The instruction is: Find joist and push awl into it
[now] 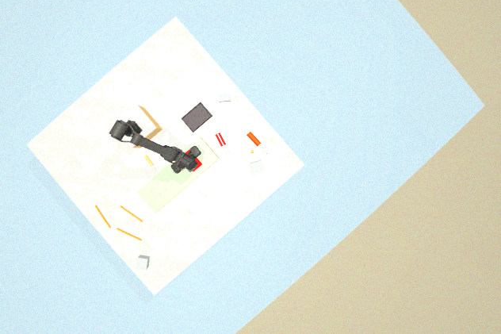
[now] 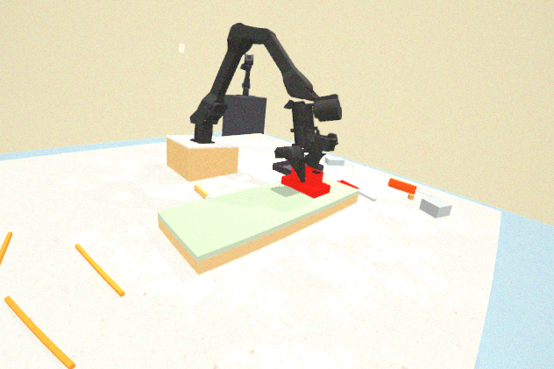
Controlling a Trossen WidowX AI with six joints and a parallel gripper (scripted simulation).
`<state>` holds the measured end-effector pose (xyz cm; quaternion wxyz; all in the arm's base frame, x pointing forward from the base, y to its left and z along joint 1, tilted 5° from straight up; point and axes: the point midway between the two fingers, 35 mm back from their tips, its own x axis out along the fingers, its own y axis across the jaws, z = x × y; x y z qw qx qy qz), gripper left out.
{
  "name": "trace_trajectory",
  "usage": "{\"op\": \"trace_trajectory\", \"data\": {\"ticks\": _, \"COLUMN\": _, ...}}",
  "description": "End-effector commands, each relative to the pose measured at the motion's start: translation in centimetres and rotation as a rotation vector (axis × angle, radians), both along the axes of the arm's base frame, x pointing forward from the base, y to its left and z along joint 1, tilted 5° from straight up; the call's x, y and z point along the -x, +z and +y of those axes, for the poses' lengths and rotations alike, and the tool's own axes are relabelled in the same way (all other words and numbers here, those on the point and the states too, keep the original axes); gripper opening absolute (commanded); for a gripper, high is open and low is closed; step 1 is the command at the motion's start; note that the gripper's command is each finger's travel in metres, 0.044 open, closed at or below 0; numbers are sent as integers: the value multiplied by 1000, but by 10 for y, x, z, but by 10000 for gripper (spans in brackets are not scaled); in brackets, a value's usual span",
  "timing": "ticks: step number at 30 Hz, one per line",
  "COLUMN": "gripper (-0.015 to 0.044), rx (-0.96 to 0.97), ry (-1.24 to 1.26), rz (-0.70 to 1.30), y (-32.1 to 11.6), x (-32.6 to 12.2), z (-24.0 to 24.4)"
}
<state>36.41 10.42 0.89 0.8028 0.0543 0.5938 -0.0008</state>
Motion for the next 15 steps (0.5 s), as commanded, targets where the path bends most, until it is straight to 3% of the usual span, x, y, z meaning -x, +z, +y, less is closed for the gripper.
{"op": "trace_trajectory", "data": {"ticks": 1, "gripper": 0, "rx": -8, "ry": 7, "rz": -1, "y": 2, "x": -2, "z": 14}}
{"op": "trace_trajectory", "data": {"ticks": 15, "gripper": 0, "rx": -11, "ry": 7, "rz": -1, "y": 5, "x": -4, "z": 46}}
